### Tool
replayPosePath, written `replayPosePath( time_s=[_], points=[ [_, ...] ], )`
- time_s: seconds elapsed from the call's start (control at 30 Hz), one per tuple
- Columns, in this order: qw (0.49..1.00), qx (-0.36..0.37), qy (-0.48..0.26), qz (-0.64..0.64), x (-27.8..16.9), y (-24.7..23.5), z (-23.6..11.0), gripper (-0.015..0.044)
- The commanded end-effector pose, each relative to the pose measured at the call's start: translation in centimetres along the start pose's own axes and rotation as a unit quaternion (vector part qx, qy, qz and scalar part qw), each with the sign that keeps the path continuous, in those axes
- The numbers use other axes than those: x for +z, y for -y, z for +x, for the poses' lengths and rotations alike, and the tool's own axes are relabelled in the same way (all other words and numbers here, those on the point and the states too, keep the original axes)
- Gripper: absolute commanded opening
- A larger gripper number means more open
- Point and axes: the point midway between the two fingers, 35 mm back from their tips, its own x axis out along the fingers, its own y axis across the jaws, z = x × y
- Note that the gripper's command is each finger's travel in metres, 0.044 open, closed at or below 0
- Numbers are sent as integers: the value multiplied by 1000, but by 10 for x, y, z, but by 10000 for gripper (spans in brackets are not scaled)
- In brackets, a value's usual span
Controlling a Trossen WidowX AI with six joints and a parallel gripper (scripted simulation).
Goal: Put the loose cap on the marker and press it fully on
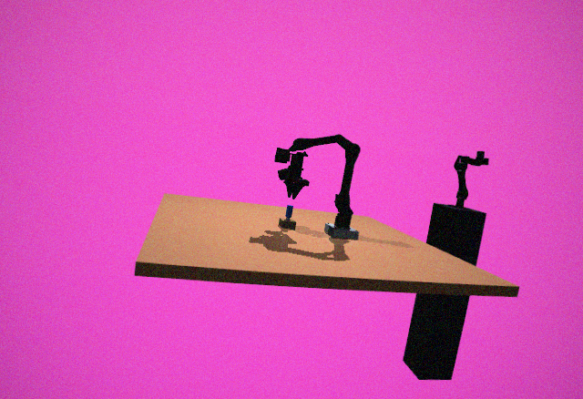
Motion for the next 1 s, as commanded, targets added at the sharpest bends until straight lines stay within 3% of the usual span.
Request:
replayPosePath(
  time_s=[0.0,0.13,0.97],
  points=[
    [993,0,0,120,-1,0,3,99],
    [993,0,0,120,-1,0,3,0],
    [993,0,0,120,-1,0,24,0]
  ],
)
